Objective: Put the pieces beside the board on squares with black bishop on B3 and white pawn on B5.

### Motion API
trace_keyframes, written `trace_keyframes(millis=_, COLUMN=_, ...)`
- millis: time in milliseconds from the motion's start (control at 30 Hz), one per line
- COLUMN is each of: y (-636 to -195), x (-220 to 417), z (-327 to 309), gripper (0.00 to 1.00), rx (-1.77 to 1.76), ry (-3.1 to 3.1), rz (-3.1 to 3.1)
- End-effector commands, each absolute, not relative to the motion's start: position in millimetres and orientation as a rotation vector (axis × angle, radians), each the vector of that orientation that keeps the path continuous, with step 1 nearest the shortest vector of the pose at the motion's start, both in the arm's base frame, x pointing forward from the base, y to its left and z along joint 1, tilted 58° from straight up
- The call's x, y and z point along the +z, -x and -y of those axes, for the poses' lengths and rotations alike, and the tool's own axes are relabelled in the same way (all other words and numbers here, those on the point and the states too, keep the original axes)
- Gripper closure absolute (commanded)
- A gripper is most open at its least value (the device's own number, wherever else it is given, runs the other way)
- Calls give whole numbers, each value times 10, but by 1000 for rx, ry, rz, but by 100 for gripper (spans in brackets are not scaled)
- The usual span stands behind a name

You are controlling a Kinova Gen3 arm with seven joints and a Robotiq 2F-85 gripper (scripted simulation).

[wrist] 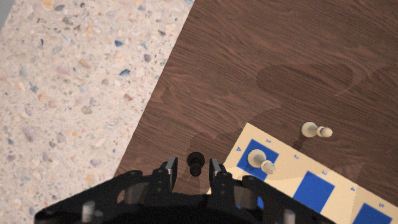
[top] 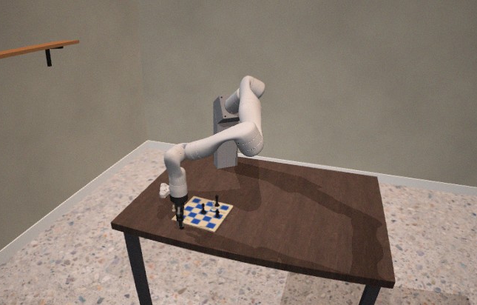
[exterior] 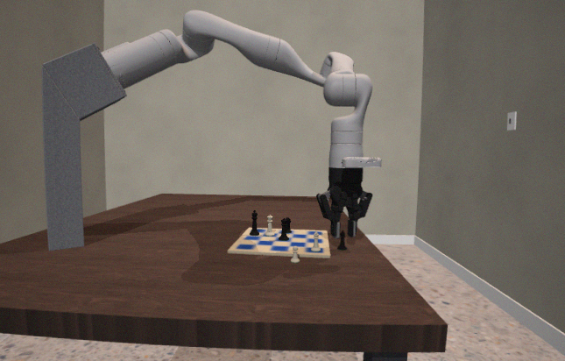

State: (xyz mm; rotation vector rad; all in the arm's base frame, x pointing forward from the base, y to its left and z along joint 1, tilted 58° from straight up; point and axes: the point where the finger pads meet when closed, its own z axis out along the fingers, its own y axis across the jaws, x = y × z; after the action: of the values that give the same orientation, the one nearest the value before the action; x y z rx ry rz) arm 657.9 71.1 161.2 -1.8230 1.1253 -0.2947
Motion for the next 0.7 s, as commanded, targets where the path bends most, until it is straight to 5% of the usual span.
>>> trace_keyframes(millis=0, y=-6604, x=1565, z=-746, gripper=63, rx=-291, ry=1827, rz=-1124)
trace_keyframes(millis=667, y=-6643, x=1531, z=-784, gripper=63, rx=-291, ry=1827, rz=-1124)
